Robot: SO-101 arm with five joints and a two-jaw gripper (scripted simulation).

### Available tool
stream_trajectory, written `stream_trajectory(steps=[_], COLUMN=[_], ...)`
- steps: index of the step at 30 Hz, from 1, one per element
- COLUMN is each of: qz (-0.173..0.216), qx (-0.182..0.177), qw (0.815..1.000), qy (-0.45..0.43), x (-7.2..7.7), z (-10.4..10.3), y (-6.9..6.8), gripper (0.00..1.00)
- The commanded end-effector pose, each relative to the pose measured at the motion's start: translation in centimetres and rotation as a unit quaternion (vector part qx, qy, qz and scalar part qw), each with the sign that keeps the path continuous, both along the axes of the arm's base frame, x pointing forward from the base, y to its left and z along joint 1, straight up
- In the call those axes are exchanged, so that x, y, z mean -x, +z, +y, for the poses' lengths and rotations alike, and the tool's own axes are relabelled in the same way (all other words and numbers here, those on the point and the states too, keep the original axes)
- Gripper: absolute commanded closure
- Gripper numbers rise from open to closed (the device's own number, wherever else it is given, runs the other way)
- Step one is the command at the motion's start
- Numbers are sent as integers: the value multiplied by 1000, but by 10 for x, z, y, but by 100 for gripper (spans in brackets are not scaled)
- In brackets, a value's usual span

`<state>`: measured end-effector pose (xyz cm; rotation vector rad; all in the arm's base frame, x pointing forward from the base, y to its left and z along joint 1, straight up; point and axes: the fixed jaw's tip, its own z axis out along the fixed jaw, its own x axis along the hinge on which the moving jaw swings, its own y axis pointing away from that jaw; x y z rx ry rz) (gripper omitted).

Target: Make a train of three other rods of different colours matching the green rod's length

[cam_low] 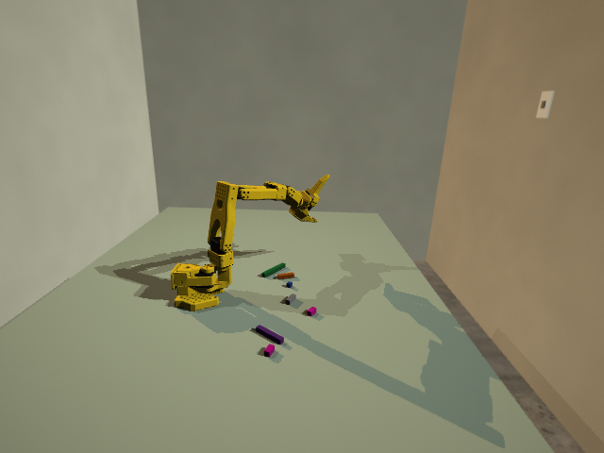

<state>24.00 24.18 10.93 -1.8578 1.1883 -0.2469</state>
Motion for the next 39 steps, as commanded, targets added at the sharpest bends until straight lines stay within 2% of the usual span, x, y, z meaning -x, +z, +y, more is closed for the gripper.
stream_trajectory(steps=[1, 6, 11, 13, 20, 28, 30, 35, 39], qz=[-23, -11, 14, 14, 68, 136, 136, 166, 180], qx=[-21, 1, 47, 47, 136, 229, 229, 265, 280], qw=[1000, 1000, 999, 999, 988, 962, 962, 947, 940], qy=[1, 4, 11, 11, 31, 60, 60, 75, 82], x=[-1, 5, 19, 19, 52, 96, 96, 117, 125], z=[1, -8, -27, -27, -68, -116, -116, -136, -145], y=[20, 18, 15, 15, 7, -4, -4, -9, -10], gripper=[0, 0, 0, 0, 0, 0, 0, 0, 0])
